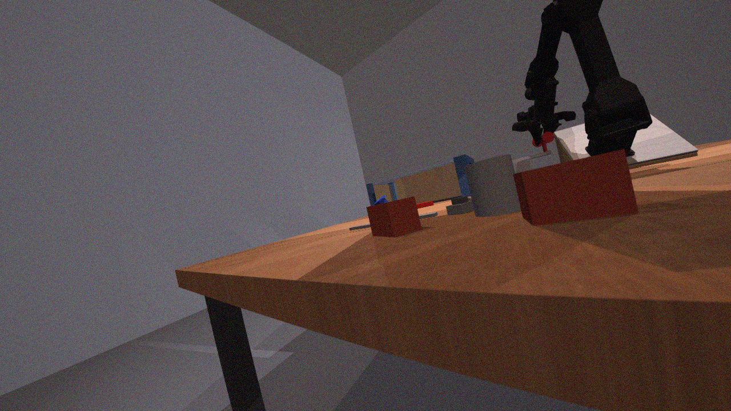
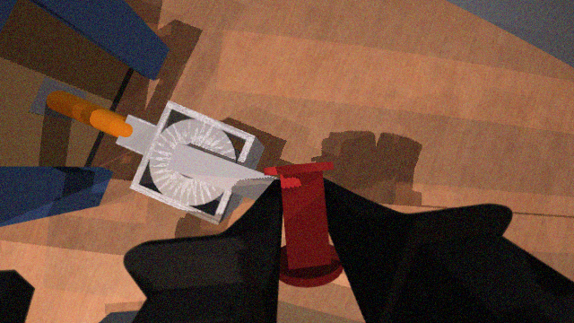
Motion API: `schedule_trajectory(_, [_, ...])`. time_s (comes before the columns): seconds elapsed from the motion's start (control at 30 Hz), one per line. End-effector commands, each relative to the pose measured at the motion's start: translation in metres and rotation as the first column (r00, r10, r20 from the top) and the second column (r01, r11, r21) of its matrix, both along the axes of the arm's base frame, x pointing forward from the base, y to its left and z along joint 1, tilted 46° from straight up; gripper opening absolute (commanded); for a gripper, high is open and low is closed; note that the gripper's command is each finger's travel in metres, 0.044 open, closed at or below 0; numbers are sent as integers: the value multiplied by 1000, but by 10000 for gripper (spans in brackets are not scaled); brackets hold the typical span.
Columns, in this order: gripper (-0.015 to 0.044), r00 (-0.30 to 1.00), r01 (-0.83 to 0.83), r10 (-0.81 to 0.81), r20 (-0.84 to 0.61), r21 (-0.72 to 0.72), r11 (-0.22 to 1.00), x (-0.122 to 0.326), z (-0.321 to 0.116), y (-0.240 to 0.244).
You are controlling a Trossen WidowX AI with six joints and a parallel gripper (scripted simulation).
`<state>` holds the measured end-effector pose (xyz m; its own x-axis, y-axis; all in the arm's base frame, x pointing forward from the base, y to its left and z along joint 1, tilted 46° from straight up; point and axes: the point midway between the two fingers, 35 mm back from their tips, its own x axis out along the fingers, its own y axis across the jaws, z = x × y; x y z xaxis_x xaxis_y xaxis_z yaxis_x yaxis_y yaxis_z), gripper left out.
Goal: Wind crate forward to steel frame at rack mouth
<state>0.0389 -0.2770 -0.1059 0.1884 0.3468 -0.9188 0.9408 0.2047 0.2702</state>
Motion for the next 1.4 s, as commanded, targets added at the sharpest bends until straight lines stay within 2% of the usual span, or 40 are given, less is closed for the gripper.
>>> schedule_trajectory(0.0, [0,1000,-8,8,-1,-11,1000,2,-14,-13])
schedule_trajectory(1.37, [0,1000,-8,8,1,-15,1000,24,-47,-50])
